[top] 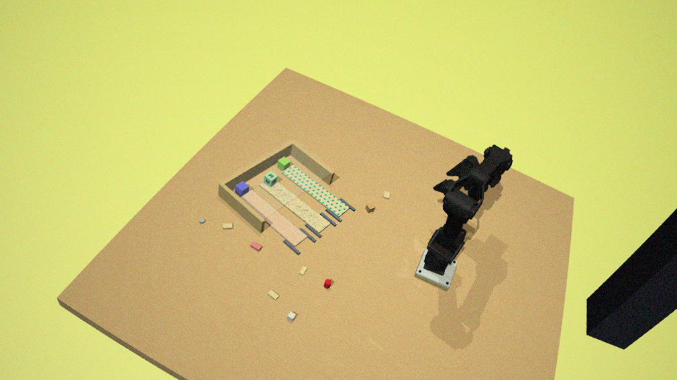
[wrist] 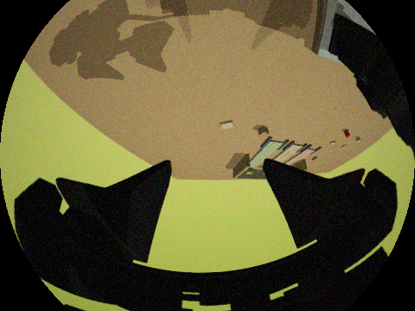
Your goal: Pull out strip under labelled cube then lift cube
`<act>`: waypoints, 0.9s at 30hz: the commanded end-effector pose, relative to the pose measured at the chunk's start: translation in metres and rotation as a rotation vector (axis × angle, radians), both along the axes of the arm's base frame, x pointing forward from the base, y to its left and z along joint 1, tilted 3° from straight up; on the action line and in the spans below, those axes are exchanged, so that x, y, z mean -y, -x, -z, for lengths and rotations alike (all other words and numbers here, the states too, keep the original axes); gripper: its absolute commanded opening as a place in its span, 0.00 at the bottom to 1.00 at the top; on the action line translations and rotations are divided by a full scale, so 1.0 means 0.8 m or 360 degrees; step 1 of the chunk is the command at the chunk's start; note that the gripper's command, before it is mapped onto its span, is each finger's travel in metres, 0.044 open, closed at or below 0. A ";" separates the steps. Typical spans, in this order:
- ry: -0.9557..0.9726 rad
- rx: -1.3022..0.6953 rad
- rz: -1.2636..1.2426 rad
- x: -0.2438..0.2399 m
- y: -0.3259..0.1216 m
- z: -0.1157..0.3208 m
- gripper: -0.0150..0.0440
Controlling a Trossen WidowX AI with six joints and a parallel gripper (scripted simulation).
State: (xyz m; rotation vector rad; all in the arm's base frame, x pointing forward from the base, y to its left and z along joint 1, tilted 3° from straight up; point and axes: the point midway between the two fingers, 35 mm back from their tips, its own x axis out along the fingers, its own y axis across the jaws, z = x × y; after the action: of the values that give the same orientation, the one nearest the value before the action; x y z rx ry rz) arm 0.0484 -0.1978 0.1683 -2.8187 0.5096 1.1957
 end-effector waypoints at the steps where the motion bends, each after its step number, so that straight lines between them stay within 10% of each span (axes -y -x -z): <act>1: 0.0320 -0.0247 -0.0514 -0.004 -0.036 0.007 0.93; 27: 0.2928 -0.0874 -0.2972 -0.135 -0.274 -0.030 0.93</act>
State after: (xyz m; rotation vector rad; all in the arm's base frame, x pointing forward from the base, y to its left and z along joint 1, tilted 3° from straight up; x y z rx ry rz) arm 0.2463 -0.1176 0.1831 -3.5227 -2.9757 2.2661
